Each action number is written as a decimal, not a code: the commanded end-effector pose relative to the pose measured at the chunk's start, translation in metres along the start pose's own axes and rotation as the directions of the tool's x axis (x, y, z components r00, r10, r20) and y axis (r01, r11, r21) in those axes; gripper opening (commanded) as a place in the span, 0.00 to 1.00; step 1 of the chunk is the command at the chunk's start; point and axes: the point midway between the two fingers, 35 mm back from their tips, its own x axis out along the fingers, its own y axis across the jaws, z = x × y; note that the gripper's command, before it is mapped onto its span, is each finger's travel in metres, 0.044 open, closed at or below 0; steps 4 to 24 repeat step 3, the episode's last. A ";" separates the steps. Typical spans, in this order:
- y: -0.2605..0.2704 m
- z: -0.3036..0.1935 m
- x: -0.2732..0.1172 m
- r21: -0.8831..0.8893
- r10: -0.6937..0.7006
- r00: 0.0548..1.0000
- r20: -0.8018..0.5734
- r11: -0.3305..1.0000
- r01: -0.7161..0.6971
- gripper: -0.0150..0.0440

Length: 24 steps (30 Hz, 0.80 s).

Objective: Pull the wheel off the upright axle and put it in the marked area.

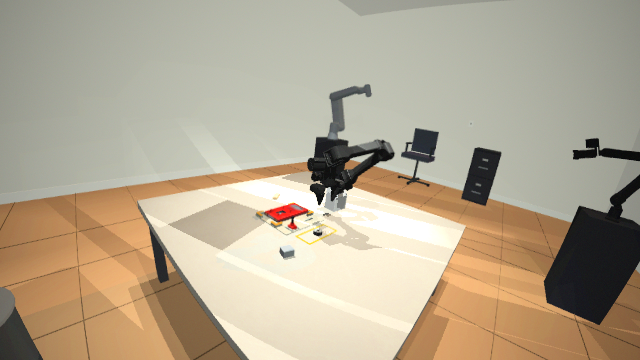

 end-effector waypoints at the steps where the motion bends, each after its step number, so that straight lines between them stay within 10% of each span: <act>1: -0.001 0.001 0.000 -0.002 -0.004 1.000 0.003 1.000 0.004 1.00; 24: -0.001 0.001 0.000 -0.002 -0.004 1.000 0.003 1.000 0.004 1.00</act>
